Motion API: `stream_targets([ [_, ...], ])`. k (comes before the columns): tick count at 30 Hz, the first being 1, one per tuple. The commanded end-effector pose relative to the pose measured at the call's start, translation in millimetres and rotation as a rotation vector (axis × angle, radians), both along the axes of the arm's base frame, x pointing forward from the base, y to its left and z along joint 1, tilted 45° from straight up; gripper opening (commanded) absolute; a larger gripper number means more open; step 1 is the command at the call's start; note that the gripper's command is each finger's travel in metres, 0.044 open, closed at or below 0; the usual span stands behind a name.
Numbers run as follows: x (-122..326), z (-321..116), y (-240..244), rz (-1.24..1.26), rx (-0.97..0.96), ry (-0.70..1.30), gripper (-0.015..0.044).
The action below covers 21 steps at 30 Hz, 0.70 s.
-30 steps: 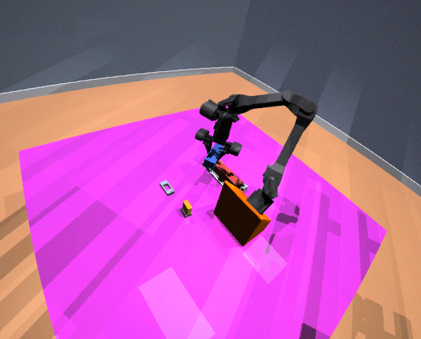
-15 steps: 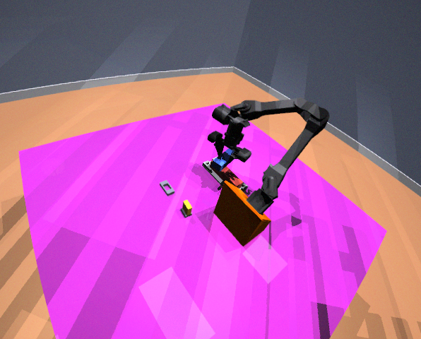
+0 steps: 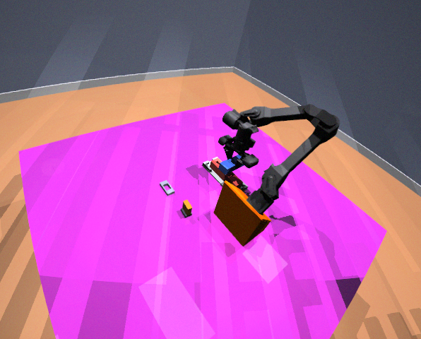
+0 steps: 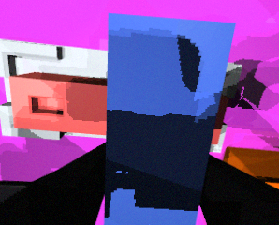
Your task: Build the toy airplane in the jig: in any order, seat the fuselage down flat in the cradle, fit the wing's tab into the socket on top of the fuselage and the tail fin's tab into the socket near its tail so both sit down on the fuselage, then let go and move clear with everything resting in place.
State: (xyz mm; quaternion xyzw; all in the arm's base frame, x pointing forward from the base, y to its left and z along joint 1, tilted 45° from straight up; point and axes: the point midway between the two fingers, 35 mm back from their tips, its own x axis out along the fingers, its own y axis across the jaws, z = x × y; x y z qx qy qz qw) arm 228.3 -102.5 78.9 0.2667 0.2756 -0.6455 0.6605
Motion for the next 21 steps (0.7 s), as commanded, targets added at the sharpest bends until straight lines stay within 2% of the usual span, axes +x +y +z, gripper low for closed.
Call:
stream_targets([
  [1, -2.7, 0.3, -2.3, -0.018, -0.004, -0.018, 0.0079],
  [6, -2.7, 0.3, -2.3, -0.018, -0.004, -0.018, 0.0195],
  [21, -2.6, -0.4, -3.1, -0.018, -0.004, -0.018, 0.0195],
])
